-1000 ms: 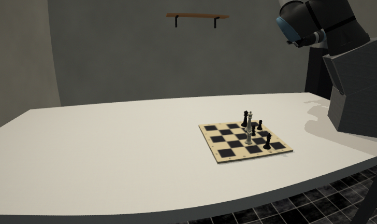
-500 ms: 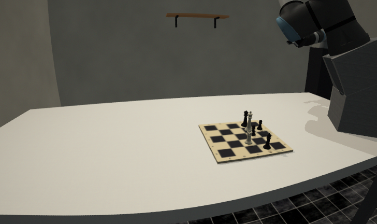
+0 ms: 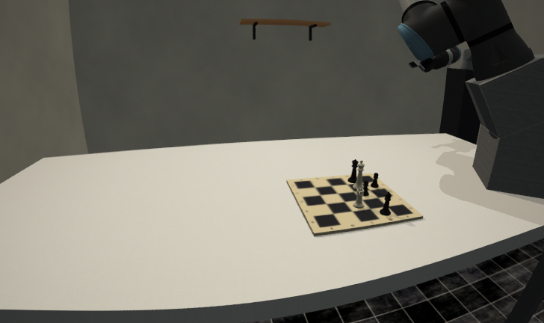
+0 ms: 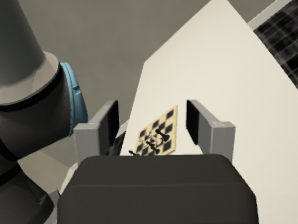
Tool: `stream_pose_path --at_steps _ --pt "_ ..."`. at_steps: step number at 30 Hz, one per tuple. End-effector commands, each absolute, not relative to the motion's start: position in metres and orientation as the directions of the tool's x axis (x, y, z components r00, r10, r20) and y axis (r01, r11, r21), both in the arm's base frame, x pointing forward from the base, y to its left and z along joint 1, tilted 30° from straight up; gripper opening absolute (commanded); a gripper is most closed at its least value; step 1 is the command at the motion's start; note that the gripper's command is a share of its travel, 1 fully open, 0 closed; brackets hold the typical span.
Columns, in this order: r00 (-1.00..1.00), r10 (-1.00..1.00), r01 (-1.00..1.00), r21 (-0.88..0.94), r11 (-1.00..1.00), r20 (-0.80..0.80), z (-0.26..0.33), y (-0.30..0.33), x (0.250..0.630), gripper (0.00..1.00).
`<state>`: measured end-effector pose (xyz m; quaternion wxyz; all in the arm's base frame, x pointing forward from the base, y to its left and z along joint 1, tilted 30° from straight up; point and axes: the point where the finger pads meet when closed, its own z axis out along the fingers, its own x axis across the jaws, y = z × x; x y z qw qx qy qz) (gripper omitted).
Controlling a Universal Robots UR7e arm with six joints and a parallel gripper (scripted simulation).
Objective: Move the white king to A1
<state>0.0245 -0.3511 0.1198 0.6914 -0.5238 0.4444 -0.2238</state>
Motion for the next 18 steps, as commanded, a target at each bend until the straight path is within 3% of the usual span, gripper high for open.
stream_pose_path --at_steps 1,12,18 --pt "0.537 -0.767 -0.188 -0.936 0.297 -0.351 0.115 -0.355 0.044 1.0" --pt "0.643 -0.722 -0.25 -0.961 0.117 -0.255 0.103 -0.36 0.106 1.0" --pt "0.738 -0.655 -0.256 -0.965 -0.05 -0.162 0.094 -0.358 0.162 1.0"
